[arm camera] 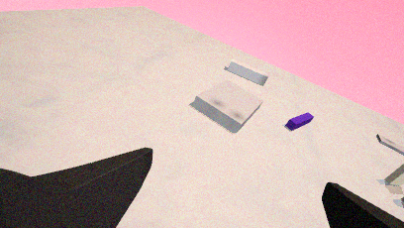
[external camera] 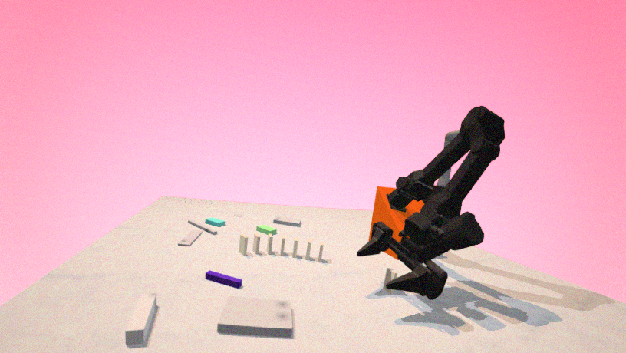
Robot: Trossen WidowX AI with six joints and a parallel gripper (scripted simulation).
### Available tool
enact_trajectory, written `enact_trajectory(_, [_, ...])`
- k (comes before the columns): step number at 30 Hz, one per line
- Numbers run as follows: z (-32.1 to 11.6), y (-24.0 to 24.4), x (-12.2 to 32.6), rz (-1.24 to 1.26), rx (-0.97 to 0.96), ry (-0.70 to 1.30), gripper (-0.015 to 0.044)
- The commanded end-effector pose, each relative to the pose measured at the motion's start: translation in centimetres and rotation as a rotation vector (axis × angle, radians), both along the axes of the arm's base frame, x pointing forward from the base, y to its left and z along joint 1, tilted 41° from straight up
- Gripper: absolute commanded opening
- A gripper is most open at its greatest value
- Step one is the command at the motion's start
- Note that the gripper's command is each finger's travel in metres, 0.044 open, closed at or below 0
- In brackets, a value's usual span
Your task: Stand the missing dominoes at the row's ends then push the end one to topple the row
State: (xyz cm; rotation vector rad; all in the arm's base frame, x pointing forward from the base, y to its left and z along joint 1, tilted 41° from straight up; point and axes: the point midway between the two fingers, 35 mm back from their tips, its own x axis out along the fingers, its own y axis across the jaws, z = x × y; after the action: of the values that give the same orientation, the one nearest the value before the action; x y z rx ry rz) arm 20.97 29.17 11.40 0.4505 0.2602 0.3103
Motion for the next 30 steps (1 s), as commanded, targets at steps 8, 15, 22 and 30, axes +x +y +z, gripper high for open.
enact_trajectory(8, [-1.5,-1.1,2.5,0.480,-0.271,0.559,0.0440])
enact_trajectory(15, [0.0,-2.9,0.8,0.606,-0.200,0.770,0.0440])
enact_trajectory(22, [1.1,-4.8,-1.4,0.668,-0.138,0.961,0.0440])
enact_trajectory(30, [2.3,-6.1,-3.2,0.700,-0.077,1.091,0.0440])
